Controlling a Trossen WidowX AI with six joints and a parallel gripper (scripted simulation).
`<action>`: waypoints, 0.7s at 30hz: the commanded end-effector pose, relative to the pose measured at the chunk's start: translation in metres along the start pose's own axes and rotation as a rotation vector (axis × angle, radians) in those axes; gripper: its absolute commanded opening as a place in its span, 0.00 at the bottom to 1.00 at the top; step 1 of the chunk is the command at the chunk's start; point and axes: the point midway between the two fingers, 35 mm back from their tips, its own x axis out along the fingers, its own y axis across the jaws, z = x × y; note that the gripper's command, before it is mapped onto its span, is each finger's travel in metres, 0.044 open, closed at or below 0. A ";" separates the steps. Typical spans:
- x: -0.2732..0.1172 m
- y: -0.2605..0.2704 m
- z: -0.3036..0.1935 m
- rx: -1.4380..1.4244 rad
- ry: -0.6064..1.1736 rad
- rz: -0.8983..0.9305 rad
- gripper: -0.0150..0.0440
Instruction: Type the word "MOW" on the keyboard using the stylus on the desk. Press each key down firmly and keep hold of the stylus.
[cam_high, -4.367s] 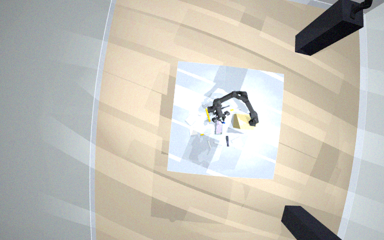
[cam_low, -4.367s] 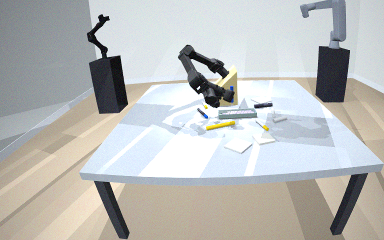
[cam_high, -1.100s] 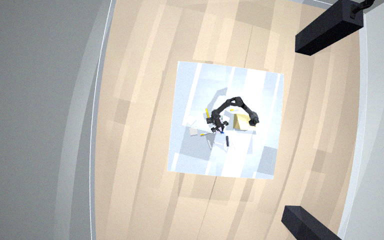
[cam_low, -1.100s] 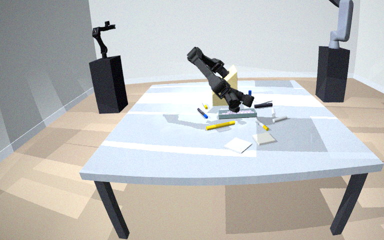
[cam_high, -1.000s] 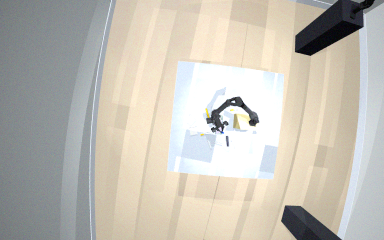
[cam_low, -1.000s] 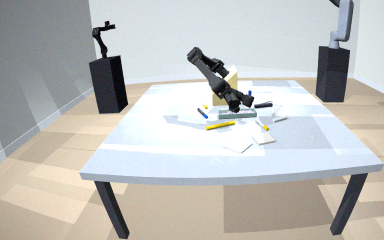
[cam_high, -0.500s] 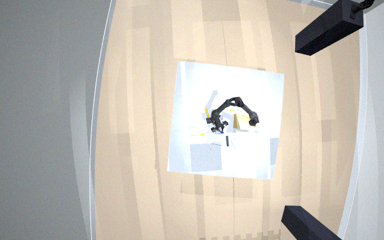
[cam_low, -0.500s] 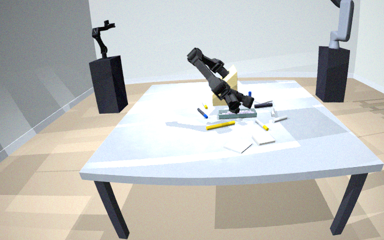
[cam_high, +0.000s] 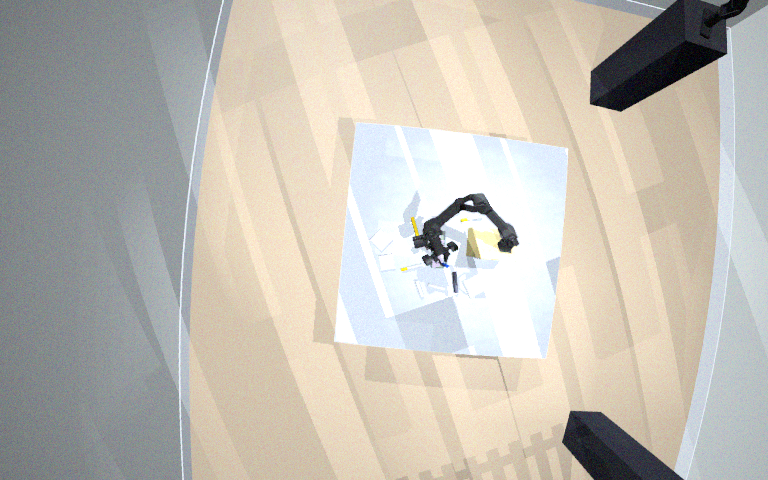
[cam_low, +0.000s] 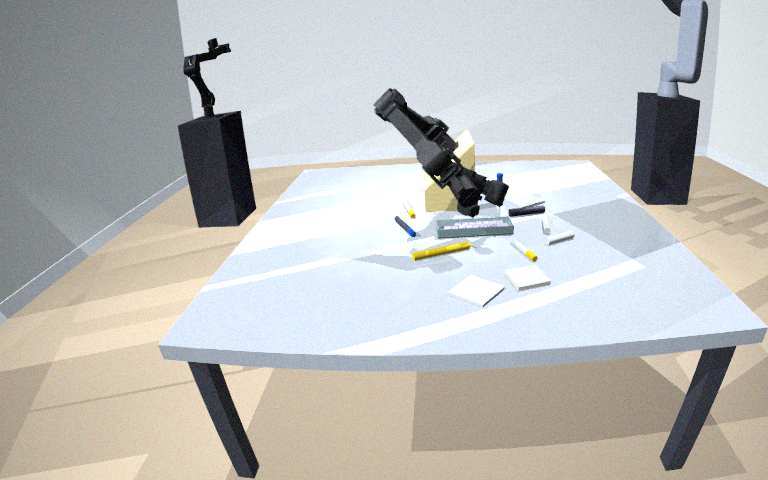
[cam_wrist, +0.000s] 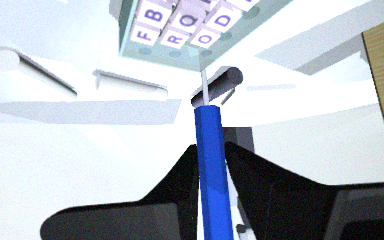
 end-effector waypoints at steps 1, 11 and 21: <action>-0.004 -0.001 -0.009 0.007 0.007 -0.002 0.39; -0.005 0.001 -0.008 -0.004 -0.003 0.004 0.36; -0.054 -0.016 0.021 0.003 -0.002 0.003 0.25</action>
